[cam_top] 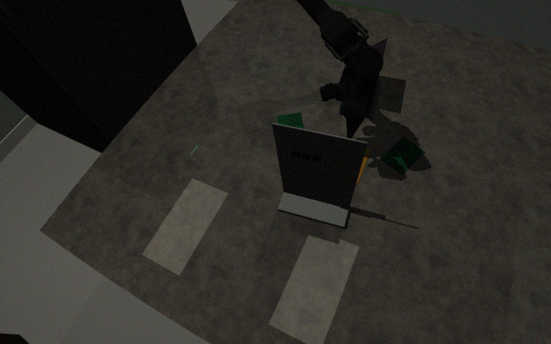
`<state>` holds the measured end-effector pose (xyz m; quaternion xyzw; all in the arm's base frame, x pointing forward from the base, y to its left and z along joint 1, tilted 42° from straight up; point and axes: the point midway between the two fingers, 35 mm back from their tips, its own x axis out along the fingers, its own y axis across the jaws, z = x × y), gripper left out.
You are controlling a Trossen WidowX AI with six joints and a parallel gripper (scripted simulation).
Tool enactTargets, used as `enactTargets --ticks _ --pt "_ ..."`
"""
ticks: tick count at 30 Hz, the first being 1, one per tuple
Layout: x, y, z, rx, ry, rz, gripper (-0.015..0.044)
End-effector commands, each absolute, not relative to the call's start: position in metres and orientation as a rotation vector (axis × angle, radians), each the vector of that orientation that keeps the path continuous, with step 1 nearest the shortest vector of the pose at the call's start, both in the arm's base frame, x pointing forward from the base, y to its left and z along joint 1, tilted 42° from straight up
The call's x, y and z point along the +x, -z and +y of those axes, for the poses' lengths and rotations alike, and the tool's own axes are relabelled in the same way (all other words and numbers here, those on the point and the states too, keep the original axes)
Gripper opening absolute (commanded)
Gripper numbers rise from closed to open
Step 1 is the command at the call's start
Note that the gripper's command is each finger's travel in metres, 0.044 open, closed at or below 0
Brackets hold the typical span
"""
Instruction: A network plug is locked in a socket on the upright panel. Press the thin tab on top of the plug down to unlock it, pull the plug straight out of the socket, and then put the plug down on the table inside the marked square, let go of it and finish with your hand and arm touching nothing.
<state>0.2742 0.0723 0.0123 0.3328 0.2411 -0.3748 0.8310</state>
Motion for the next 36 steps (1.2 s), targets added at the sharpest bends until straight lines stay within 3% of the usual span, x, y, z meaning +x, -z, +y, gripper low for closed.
enactTargets --ticks 1,36 --pt "0.275 -0.020 0.077 0.717 0.788 0.502 0.0156" --pt "0.271 -0.071 0.125 0.712 0.791 0.509 0.0156"
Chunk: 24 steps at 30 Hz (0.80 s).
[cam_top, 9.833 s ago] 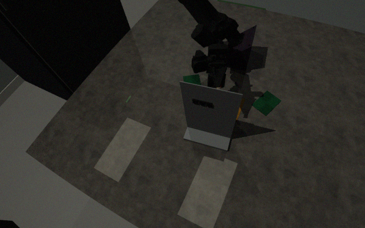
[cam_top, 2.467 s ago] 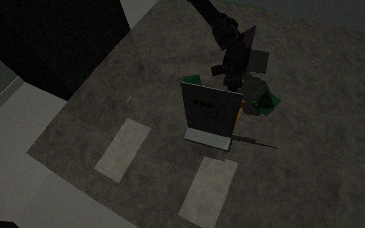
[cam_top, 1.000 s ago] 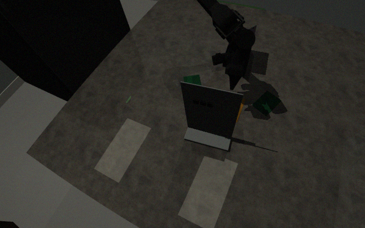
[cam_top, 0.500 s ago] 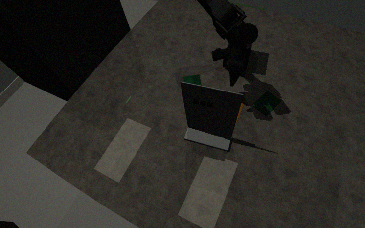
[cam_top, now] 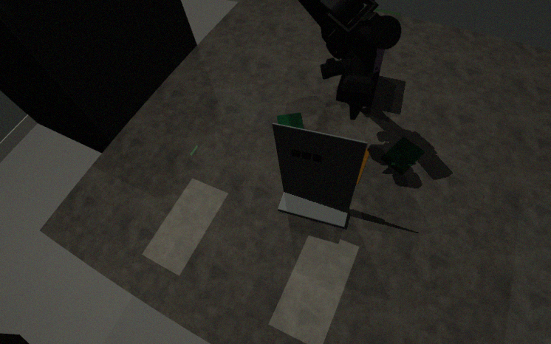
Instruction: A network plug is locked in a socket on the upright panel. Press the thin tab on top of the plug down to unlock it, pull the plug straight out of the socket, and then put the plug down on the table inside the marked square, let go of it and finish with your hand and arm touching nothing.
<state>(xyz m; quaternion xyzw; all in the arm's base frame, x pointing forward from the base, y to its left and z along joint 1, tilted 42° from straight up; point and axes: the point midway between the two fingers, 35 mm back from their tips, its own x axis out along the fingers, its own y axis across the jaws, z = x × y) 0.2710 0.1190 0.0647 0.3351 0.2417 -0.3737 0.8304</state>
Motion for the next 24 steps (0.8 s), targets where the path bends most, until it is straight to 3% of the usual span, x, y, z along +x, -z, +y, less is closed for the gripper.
enactTargets --ticks 1,18,24 --pt "0.271 -0.073 0.127 0.713 0.791 0.509 0.0156" --pt "0.263 -0.113 0.156 0.716 0.786 0.501 0.0156" --pt "0.263 -0.113 0.156 0.716 0.786 0.501 0.0314"
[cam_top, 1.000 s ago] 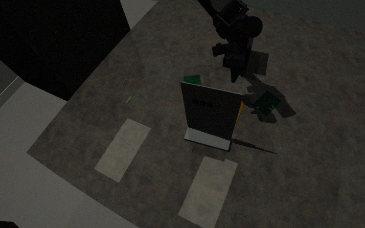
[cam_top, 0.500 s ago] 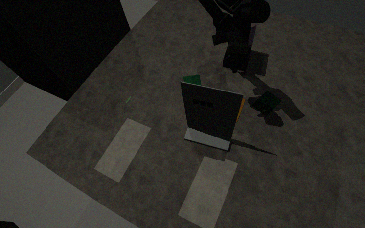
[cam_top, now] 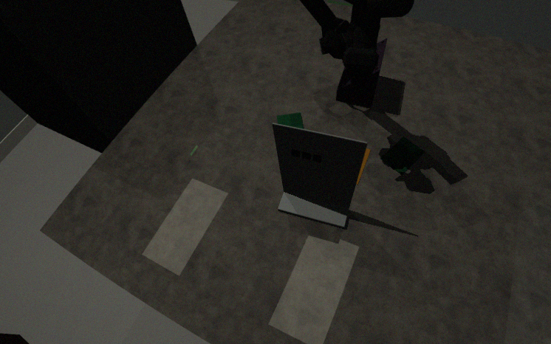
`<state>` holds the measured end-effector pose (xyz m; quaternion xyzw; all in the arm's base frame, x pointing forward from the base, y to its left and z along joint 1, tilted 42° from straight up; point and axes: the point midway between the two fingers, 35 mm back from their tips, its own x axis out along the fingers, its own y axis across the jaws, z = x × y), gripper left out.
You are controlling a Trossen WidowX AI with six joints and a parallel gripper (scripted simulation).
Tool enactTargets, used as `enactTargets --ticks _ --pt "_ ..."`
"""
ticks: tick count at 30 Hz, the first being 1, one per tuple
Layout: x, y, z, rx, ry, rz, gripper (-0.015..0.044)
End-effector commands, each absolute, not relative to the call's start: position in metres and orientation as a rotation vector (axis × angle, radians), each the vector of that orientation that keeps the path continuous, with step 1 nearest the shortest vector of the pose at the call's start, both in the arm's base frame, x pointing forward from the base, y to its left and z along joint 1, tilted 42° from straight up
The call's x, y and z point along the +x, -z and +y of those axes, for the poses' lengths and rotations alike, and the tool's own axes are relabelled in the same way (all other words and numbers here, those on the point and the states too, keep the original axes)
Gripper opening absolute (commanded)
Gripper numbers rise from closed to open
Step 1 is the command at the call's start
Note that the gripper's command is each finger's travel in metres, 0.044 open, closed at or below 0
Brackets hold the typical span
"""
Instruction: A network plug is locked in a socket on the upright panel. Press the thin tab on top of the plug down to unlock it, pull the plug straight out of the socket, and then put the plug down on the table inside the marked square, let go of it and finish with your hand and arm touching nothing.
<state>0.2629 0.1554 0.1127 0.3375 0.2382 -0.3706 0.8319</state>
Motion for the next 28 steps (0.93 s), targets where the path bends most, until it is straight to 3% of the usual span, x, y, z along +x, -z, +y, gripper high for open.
enactTargets --ticks 1,5,28 --pt "0.2632 -0.1135 0.1561 0.716 0.786 0.501 0.0340" --pt "0.2632 -0.1135 0.1561 0.716 0.786 0.501 0.0440" --pt "0.2632 -0.1135 0.1561 0.716 0.786 0.501 0.0440"
